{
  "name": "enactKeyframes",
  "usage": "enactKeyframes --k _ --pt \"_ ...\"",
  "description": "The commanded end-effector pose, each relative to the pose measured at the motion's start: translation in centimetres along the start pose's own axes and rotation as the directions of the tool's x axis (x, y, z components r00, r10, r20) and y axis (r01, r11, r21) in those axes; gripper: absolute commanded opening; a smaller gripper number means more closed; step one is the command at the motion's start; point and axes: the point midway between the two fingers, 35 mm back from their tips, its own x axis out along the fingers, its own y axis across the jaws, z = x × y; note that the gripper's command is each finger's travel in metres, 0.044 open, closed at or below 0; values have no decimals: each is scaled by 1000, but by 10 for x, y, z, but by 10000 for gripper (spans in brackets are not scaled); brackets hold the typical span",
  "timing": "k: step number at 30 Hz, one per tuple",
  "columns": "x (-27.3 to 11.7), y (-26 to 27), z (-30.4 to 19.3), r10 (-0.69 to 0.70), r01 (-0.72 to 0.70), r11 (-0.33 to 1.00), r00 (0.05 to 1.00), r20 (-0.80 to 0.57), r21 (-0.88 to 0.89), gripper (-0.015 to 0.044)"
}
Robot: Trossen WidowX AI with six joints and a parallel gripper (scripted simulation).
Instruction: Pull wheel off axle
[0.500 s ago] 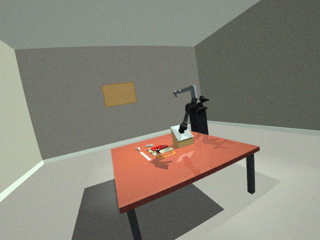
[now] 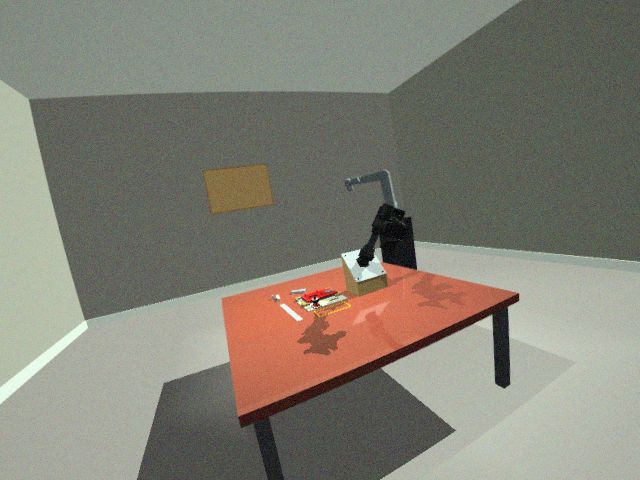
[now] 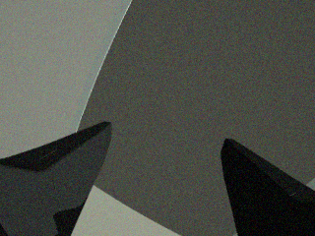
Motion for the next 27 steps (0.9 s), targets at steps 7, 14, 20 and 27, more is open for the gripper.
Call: enactKeyframes --k 7,14,20,27 --pt "11 84 -54 278 -242 935 954 -112 259 300" --pt "-4 163 -102 526 -365 755 833 -172 544 300" --pt "-38 226 -140 703 -340 538 686 -188 771 300" --pt "-96 290 -175 857 -154 265 489 -160 952 300"
